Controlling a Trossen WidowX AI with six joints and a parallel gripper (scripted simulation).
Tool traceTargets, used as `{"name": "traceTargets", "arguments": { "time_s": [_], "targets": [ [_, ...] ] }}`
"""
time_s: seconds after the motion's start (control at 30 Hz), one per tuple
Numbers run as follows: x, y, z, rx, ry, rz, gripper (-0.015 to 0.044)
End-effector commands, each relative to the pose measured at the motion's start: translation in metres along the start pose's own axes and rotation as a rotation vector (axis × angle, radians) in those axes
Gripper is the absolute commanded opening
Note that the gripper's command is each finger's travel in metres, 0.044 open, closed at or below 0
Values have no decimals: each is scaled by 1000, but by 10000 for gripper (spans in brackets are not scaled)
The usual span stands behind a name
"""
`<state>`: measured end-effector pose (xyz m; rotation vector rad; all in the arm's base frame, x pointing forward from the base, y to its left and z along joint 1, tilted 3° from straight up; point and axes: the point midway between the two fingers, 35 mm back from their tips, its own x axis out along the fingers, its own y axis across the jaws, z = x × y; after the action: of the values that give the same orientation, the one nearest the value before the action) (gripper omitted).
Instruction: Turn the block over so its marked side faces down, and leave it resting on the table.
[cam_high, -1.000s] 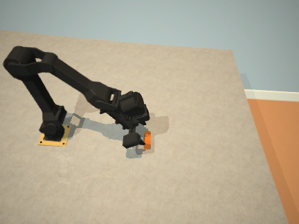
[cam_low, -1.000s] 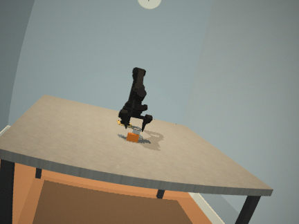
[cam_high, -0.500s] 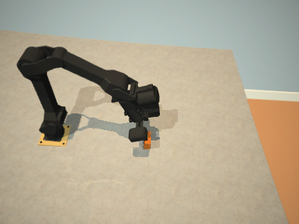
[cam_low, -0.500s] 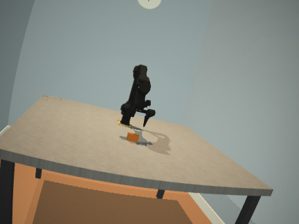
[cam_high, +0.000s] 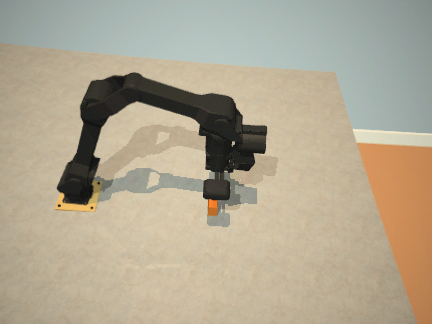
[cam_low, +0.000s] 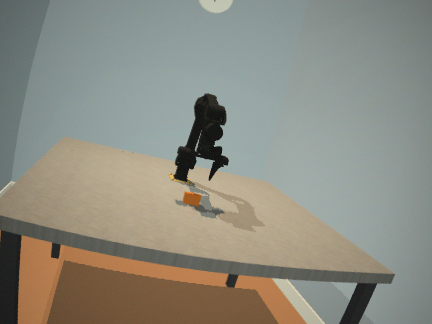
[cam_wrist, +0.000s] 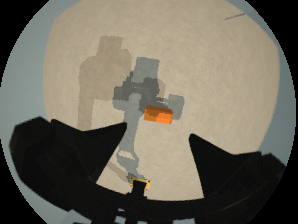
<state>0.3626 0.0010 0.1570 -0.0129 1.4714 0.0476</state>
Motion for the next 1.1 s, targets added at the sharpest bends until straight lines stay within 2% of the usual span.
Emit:
{"name": "traceTargets", "arguments": {
  "time_s": [0.0,0.17,1.07],
  "targets": [
    [-2,-1,1,-7,26,-6,440],
    [31,-1,1,-7,26,-6,440],
    [68,-1,0,-7,26,-6,440]
  ]
}}
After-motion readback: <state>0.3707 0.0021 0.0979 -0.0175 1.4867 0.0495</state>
